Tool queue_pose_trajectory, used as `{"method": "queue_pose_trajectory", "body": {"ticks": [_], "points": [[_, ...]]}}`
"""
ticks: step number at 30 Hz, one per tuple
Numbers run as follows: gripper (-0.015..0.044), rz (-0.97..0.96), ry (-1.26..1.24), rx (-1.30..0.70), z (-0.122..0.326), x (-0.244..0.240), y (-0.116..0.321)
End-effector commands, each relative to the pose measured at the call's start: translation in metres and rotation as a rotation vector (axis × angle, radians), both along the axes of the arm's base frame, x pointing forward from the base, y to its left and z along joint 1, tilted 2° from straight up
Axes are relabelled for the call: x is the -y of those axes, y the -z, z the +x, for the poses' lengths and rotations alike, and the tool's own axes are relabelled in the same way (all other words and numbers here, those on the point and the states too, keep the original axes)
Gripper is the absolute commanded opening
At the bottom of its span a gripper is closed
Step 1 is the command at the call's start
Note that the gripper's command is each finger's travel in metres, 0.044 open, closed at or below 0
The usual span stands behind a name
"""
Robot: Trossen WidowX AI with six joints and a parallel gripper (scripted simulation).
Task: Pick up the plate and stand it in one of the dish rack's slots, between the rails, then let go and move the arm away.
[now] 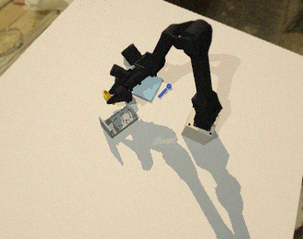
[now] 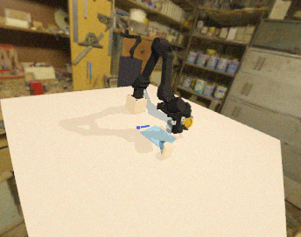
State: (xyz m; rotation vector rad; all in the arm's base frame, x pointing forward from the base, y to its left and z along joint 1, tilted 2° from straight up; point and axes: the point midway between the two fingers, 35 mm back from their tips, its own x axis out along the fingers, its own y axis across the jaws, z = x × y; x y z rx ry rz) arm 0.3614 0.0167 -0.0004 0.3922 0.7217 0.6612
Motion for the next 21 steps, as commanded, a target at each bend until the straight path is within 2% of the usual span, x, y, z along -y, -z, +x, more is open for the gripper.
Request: {"method": "queue_pose_trajectory", "body": {"ticks": [1, 21], "points": [[0.0, 0.016, -0.057, 0.115, -0.006, -0.001, 0.001], [0.0, 0.033, -0.279, 0.618, -0.058, -0.006, -0.005]]}}
